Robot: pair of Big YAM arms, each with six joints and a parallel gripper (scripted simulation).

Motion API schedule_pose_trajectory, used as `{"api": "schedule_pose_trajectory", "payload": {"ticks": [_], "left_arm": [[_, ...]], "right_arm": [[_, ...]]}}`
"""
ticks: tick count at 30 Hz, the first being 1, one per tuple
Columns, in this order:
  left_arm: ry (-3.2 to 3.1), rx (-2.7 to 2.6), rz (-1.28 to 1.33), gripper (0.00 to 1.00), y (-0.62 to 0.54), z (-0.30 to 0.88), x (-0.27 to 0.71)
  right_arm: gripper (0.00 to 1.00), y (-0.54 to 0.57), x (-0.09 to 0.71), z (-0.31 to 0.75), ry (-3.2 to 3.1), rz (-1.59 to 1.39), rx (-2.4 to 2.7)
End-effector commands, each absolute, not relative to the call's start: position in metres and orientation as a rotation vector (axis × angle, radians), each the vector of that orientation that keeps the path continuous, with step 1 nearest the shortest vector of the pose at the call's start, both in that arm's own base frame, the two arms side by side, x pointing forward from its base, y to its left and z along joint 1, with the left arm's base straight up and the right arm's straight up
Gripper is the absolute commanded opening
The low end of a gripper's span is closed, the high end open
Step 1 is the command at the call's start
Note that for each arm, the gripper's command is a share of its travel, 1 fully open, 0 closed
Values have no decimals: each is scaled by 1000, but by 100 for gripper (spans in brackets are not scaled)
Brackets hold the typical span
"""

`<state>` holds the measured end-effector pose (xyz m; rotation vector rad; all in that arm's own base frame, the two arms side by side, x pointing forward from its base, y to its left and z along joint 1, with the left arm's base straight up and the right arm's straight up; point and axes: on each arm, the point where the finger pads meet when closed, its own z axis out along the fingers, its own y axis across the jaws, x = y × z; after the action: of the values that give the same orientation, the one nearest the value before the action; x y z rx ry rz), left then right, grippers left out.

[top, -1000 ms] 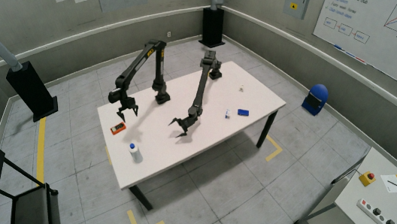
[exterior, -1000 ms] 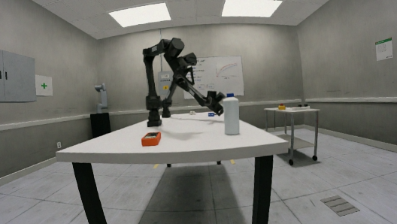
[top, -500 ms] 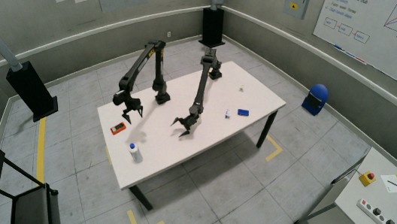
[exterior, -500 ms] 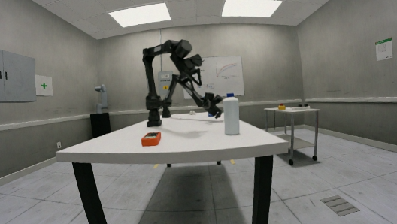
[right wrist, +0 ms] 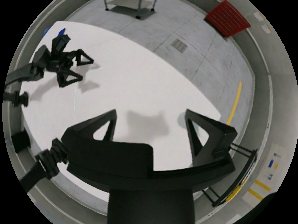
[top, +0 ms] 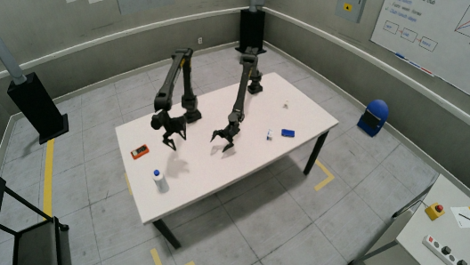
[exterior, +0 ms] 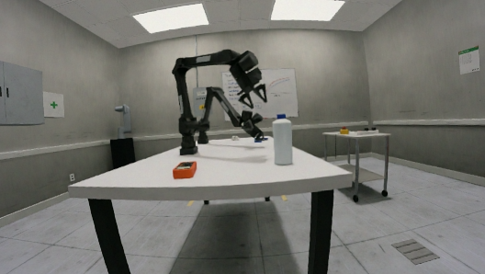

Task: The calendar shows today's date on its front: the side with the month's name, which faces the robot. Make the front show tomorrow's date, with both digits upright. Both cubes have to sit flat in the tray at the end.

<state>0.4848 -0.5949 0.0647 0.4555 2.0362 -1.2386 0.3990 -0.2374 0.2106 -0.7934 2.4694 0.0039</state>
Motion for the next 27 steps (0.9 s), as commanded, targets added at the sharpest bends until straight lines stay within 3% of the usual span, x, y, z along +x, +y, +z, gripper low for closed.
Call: {"api": "schedule_pose_trajectory", "payload": {"ticks": [1, 27], "left_arm": [[1984, 369, -1192, 100, -569, 106, 464], [2092, -89, -683, 100, -407, 95, 410]], "right_arm": [[100, -205, 455, 250, 2374, 11, -887], [100, 1, 531, 284, 2124, 257, -1266]]}}
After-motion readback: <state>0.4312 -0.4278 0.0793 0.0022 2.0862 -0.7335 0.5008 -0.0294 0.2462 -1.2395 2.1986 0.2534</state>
